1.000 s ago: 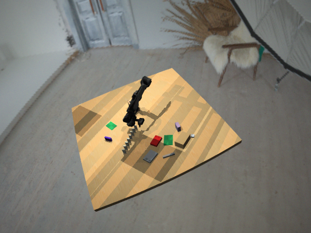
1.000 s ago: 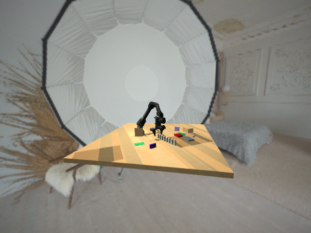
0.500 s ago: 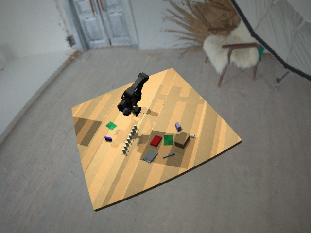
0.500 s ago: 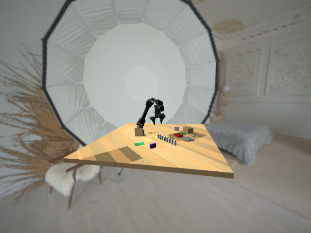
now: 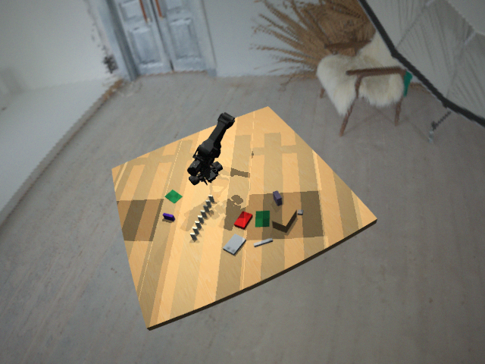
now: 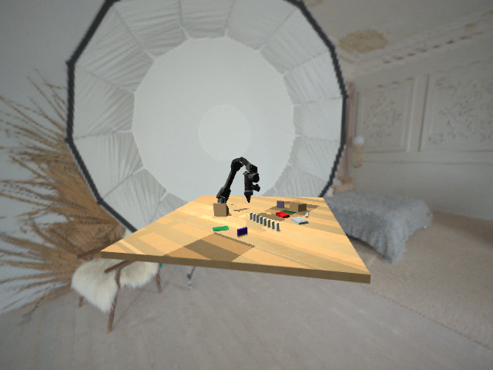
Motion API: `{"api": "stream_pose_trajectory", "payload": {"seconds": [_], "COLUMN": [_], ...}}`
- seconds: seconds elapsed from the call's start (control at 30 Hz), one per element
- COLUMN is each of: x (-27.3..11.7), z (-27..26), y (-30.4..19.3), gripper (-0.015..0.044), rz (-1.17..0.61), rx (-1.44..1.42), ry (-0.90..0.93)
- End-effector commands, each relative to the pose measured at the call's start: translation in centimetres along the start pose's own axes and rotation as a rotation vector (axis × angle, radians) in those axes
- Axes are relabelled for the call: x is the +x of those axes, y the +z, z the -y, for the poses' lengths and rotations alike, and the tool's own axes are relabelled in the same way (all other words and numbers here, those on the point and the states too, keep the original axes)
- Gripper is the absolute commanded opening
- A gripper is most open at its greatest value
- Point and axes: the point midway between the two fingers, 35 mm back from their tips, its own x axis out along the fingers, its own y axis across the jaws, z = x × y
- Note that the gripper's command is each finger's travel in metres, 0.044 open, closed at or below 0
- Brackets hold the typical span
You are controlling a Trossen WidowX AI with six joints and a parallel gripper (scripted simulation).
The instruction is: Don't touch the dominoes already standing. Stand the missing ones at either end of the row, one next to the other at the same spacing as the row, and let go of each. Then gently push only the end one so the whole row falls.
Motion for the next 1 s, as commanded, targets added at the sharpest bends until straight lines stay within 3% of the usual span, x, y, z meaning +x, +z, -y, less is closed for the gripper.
{"api": "stream_pose_trajectory", "payload": {"seconds": [0.0, 0.03, 0.97], "x": [2.44, 2.64, 2.71], "z": [-1.39, -1.51, -1.54], "y": [-1.08, -1.18, -1.21], "gripper": [0.0020, 0.0000, 0.0000], "rz": [0.005, 0.005, 0.005], "rx": [-0.561, -0.613, -0.631], "ry": [0.010, 0.010, 0.010]}}
